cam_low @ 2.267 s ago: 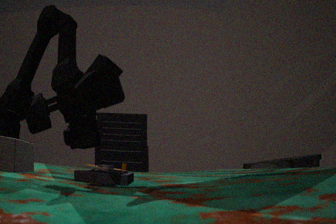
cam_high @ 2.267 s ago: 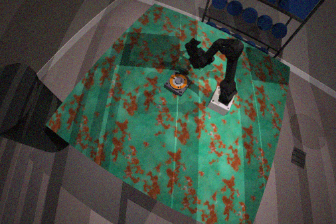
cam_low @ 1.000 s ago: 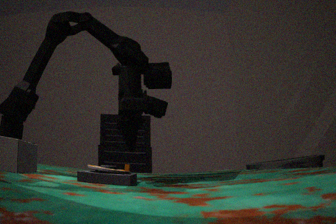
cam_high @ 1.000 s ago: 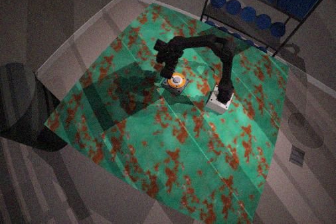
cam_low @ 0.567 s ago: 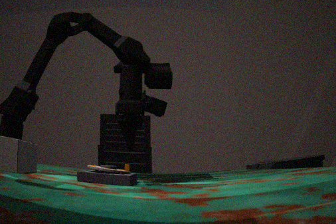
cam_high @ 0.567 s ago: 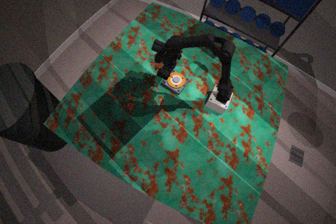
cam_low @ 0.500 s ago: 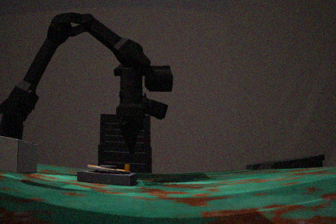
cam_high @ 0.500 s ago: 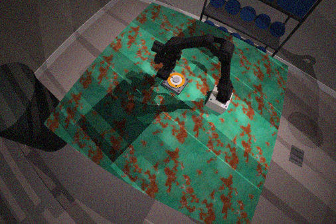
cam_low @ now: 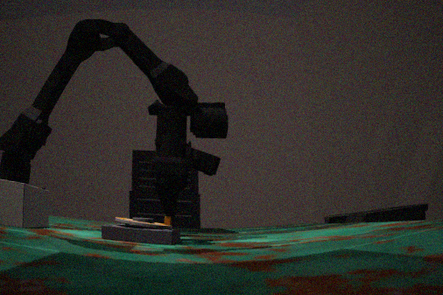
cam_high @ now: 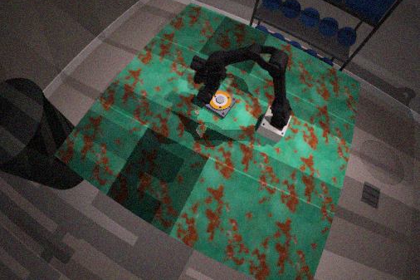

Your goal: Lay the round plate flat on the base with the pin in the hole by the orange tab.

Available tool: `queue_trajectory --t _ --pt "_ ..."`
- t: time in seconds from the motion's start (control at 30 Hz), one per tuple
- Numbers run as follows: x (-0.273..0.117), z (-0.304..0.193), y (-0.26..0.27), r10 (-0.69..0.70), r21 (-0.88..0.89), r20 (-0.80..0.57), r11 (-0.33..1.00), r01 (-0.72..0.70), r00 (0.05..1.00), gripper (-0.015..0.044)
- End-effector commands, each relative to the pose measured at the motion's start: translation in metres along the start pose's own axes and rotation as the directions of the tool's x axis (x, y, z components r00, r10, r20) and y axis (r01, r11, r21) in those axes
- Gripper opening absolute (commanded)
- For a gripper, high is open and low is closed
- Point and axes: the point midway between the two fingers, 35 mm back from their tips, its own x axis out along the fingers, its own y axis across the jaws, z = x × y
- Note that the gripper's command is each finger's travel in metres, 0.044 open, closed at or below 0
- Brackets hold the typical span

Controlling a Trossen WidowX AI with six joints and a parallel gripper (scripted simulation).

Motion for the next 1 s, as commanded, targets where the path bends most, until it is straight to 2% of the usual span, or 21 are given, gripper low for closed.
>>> queue_trajectory --t 0.0,0.97 --pt "0.0016 0.0005 -0.0073 0.003 -0.003 -0.001 1.0 -0.003 1.0 0.0" --pt "0.0016 0.0001 -0.0133 0.002 -0.003 -0.001 1.0 -0.002 1.0 0.0"
